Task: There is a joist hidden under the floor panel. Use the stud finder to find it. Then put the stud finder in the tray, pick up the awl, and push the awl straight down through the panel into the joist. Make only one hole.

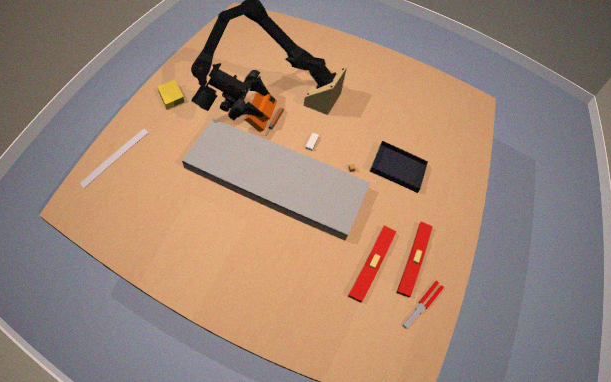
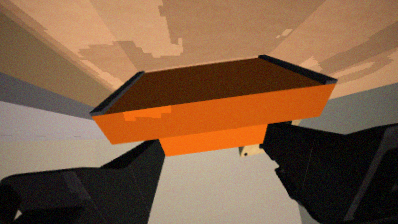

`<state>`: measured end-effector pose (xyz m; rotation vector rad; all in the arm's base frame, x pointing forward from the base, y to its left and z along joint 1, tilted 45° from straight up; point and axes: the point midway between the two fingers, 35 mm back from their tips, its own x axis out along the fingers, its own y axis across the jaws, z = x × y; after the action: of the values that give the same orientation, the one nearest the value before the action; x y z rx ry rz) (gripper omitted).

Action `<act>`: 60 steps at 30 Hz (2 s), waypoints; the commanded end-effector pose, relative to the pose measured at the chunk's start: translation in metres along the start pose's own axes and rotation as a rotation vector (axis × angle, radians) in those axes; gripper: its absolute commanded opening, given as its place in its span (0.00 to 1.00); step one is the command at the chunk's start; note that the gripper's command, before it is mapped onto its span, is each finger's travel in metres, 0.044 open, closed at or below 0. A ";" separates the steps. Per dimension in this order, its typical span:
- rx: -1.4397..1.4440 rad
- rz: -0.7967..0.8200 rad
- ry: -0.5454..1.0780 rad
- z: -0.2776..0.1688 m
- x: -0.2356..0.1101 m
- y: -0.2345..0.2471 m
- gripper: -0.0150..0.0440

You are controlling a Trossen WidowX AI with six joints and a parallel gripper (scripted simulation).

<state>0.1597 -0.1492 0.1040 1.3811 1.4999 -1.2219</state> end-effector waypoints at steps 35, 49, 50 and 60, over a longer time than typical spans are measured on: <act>0.000 0.001 -0.001 0.000 -0.019 0.000 1.00; 0.007 0.050 -0.038 -0.025 -0.041 0.000 1.00; 0.009 0.069 -0.050 -0.035 -0.046 0.000 1.00; -0.186 0.098 -0.190 -0.050 -0.049 -0.003 1.00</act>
<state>0.1701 -0.1143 0.1719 1.3279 1.3342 -1.1615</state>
